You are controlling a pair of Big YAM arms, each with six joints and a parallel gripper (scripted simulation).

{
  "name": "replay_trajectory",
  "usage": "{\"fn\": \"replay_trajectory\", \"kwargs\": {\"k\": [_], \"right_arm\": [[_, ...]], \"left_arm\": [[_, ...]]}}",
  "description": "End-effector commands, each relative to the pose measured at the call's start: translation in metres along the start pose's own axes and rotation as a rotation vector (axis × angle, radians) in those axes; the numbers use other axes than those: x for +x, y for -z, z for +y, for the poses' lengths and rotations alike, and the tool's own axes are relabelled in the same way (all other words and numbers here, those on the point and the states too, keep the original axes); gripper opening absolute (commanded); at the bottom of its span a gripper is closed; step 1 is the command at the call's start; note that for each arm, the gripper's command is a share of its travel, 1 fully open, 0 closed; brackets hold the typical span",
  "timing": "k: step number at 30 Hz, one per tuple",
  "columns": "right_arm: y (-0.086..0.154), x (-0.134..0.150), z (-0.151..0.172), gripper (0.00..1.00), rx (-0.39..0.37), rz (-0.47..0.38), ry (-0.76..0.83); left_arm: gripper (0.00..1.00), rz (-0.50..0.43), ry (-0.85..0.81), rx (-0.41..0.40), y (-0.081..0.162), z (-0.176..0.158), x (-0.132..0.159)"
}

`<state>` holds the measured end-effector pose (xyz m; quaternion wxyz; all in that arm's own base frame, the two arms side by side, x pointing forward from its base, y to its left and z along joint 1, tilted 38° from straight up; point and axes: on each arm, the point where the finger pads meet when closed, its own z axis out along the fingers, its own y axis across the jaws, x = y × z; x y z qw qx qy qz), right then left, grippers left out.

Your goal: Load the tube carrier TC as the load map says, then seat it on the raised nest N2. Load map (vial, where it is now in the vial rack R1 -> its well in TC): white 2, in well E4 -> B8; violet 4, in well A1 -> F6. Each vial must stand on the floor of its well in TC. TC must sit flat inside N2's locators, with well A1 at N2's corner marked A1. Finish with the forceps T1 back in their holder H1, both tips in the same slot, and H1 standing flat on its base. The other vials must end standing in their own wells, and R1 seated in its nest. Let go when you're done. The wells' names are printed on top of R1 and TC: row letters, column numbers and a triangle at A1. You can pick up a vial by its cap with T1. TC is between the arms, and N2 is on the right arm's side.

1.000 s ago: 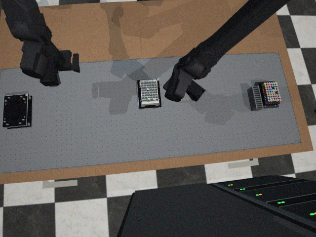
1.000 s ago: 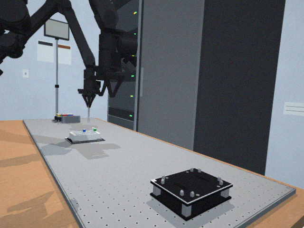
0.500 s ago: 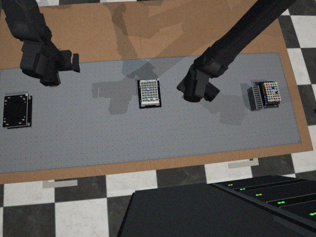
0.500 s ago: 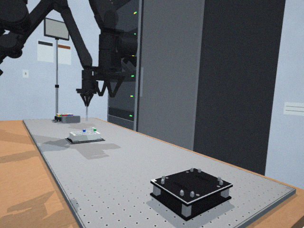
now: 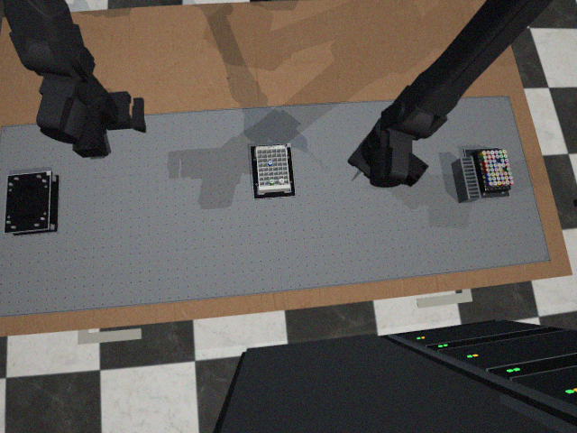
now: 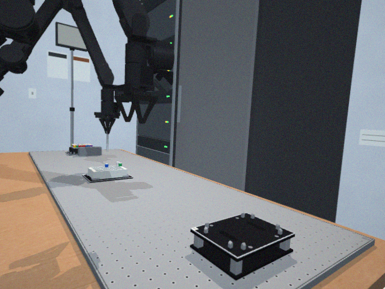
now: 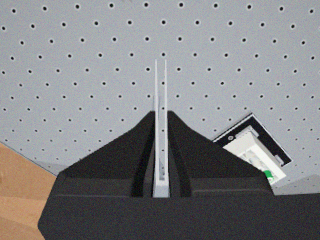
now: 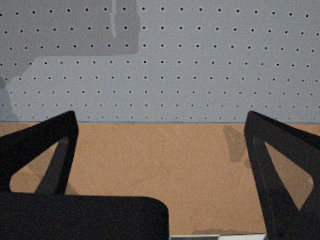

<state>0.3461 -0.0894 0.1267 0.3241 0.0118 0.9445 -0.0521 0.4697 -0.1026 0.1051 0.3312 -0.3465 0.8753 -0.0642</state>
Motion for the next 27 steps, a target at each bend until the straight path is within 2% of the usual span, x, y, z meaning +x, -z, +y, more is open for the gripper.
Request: {"fn": "replay_trajectory", "kwargs": {"k": [1, 14, 27], "right_arm": [[0.004, -0.009, -0.002, 1.0, 0.006, -0.017, -0.002], [0.004, -0.009, -0.002, 1.0, 0.006, -0.017, -0.002], [0.004, -0.009, -0.002, 1.0, 0.006, -0.017, -0.002]], "left_arm": [[0.07, -0.026, 0.0, 0.026, 0.007, 0.005, -0.021], [0.07, -0.031, -0.002, 0.024, 0.008, 0.034, -0.055], [0.07, -0.038, -0.004, 0.024, 0.013, 0.06, -0.104]]}}
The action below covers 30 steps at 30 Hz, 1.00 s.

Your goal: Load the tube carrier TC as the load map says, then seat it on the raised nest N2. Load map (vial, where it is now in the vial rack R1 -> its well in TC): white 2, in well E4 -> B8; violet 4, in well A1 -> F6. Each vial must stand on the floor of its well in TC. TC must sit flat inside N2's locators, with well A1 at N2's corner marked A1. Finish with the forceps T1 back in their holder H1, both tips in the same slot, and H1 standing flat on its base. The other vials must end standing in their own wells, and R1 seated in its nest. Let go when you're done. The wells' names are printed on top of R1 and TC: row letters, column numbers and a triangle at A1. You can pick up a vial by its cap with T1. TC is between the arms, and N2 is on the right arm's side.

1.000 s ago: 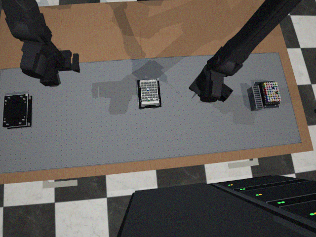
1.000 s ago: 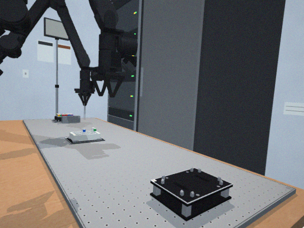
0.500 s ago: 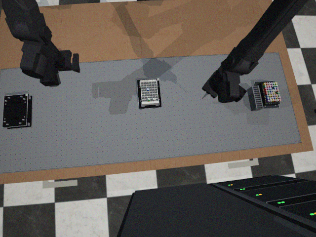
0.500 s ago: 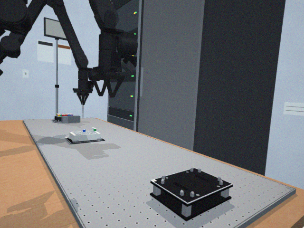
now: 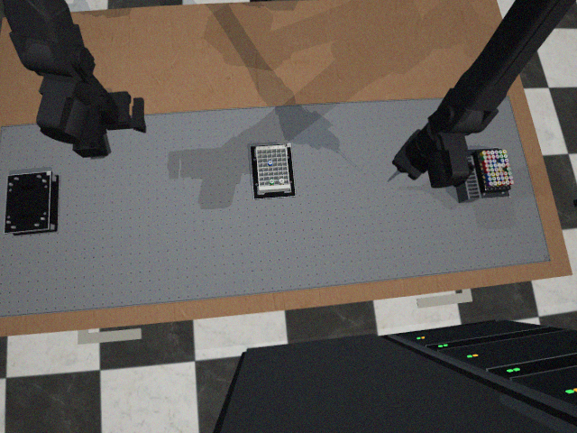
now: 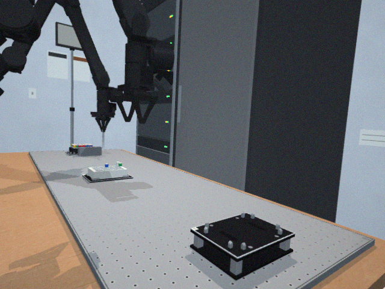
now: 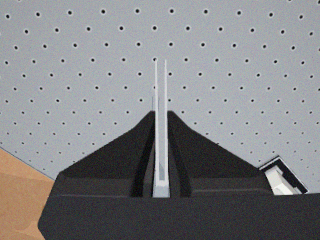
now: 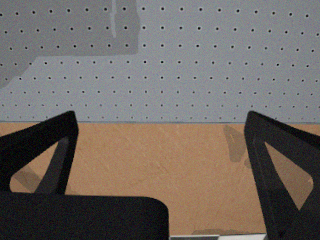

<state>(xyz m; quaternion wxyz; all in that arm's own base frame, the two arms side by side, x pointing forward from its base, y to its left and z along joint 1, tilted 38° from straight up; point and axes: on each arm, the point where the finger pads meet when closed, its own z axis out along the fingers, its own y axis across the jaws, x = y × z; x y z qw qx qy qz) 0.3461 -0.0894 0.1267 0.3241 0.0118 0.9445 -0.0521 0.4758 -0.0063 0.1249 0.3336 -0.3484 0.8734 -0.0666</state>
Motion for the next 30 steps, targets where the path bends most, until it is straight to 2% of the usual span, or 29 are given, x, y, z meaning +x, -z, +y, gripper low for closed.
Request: {"fn": "replay_trajectory", "kwargs": {"k": [1, 13, 30], "right_arm": [[0.004, -0.009, -0.002, 1.0, 0.006, -0.017, -0.002], [0.004, -0.009, -0.002, 1.0, 0.006, -0.017, -0.002], [0.004, -0.009, -0.002, 1.0, 0.006, -0.017, -0.002]], "left_arm": [[0.07, -0.034, -0.011, 0.019, 0.013, 0.0, -0.031], [0.07, -0.034, -0.013, 0.015, 0.015, 0.026, -0.063], [0.07, -0.002, -0.016, -0.012, 0.001, 0.071, -0.101]]}}
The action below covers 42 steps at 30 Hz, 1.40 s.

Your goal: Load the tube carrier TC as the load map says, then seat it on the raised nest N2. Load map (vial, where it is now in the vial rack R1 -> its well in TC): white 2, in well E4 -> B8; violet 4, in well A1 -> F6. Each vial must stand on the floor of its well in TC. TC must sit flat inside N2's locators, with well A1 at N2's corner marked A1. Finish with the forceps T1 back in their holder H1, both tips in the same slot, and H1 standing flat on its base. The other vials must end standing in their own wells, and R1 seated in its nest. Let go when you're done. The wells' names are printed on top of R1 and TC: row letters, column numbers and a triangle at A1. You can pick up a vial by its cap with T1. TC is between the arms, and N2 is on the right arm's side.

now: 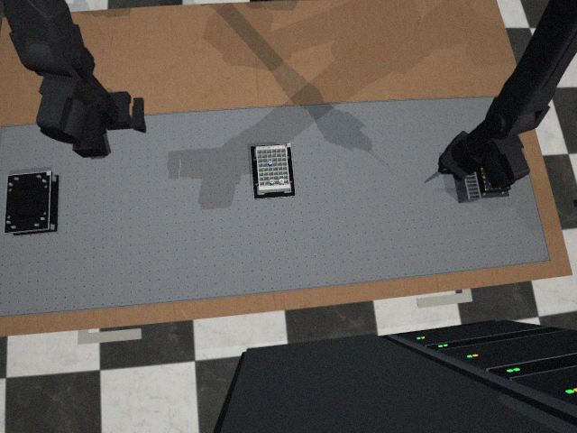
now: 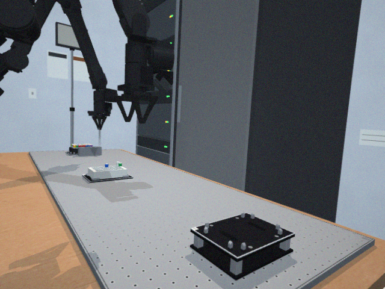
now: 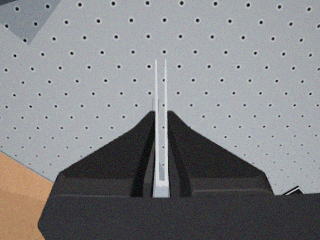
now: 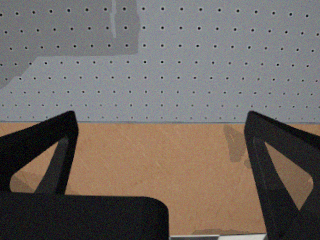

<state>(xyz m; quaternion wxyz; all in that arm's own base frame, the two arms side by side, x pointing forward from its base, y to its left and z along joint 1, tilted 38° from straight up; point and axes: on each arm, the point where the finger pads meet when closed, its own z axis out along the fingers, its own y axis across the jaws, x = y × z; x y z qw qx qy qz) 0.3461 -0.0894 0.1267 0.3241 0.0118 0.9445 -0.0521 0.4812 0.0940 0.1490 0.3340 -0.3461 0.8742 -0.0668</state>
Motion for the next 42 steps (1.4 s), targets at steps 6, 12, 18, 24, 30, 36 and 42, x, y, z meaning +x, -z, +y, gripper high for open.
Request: {"fn": "replay_trajectory", "kwargs": {"k": [6, 12, 18, 24, 30, 36, 42], "right_arm": [[0.004, -0.009, -0.002, 1.0, 0.006, -0.017, -0.002], [0.004, -0.009, -0.002, 1.0, 0.006, -0.017, -0.002], [0.004, -0.009, -0.002, 1.0, 0.006, -0.017, -0.002], [0.004, -0.009, -0.002, 1.0, 0.006, -0.017, -0.002], [0.004, -0.009, -0.002, 1.0, 0.006, -0.017, -0.002], [0.004, -0.009, -0.002, 1.0, 0.006, -0.017, -0.002], [0.004, -0.009, -0.002, 1.0, 0.006, -0.017, -0.002]], "left_arm": [[0.07, -0.001, -0.012, -0.016, -0.002, 0.024, -0.038], [0.07, 0.0, -0.012, -0.016, -0.002, 0.035, -0.051], [0.07, -0.001, -0.012, -0.017, -0.001, 0.051, -0.07], [0.07, -0.001, -0.011, -0.018, -0.001, 0.064, -0.086], [0.07, 0.0, -0.011, -0.017, 0.0, 0.078, -0.101], [0.07, -0.001, -0.012, -0.018, 0.0, 0.094, -0.12], [0.07, -0.002, -0.012, -0.018, 0.001, 0.105, -0.133]]}}
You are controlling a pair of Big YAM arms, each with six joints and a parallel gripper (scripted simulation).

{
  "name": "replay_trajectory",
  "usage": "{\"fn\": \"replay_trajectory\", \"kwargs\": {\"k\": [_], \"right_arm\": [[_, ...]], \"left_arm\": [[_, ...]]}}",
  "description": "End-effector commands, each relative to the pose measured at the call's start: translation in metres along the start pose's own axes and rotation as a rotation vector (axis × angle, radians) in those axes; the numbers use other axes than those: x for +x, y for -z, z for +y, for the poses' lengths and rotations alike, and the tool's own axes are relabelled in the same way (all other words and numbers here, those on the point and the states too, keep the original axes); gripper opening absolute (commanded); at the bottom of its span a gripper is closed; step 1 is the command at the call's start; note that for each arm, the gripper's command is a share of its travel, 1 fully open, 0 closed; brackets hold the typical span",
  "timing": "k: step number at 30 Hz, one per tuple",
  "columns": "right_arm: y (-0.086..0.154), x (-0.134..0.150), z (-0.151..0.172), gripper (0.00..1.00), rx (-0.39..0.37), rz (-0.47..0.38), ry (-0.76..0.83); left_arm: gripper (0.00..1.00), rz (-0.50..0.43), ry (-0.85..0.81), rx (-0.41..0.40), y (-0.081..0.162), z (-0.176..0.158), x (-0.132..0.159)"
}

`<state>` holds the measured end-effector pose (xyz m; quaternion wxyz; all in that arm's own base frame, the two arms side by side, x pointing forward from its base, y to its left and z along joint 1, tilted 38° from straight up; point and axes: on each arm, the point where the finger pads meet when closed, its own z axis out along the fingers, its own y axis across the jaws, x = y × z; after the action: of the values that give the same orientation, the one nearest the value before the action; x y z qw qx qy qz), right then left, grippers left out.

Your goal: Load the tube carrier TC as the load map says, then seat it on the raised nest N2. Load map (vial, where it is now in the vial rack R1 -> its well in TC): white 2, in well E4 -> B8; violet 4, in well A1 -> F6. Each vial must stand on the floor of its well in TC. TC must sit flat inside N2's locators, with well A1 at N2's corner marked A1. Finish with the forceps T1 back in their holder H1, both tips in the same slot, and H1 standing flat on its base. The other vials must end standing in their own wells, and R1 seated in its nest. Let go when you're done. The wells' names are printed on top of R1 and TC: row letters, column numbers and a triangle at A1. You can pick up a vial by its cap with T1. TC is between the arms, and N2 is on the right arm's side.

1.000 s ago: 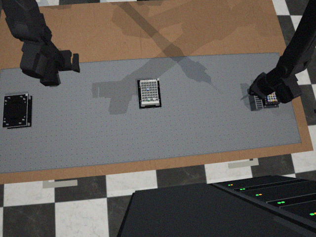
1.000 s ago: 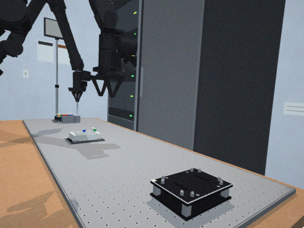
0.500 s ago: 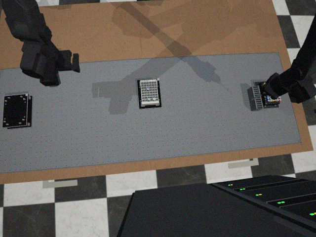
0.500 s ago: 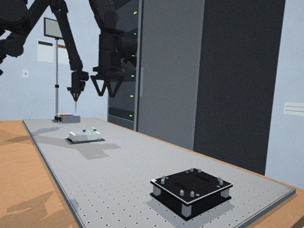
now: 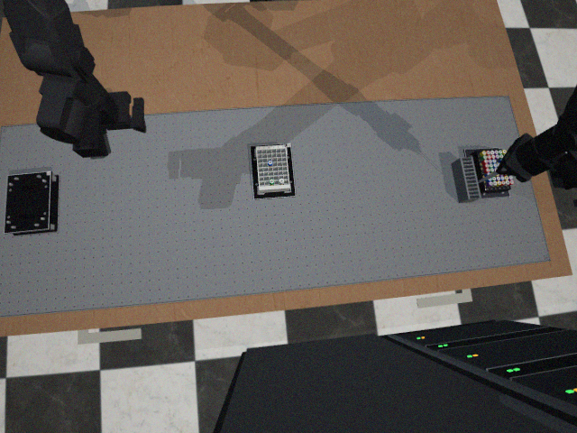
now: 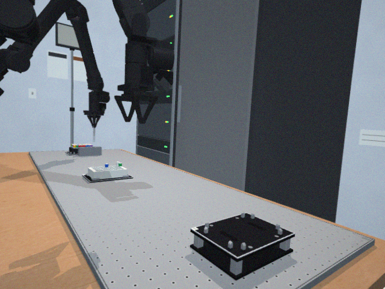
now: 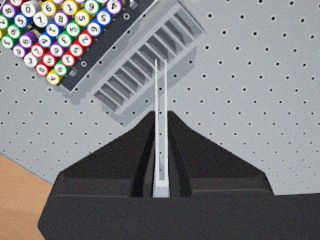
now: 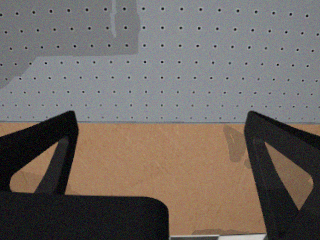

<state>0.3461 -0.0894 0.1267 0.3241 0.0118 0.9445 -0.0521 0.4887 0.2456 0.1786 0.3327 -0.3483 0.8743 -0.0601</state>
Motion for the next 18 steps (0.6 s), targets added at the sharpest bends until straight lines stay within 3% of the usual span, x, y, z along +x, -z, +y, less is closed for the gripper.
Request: {"fn": "replay_trajectory", "kwargs": {"k": [1, 14, 18], "right_arm": [[0.004, -0.009, -0.002, 1.0, 0.006, -0.017, -0.002], [0.004, -0.009, -0.002, 1.0, 0.006, -0.017, -0.002], [0.004, -0.009, -0.002, 1.0, 0.006, -0.017, -0.002]], "left_arm": [[0.07, 0.001, -0.011, -0.004, 0.0, 0.008, -0.017], [0.07, -0.001, -0.011, -0.005, 0.001, 0.043, -0.058], [0.07, 0.0, -0.013, -0.003, 0.001, 0.043, -0.058]]}}
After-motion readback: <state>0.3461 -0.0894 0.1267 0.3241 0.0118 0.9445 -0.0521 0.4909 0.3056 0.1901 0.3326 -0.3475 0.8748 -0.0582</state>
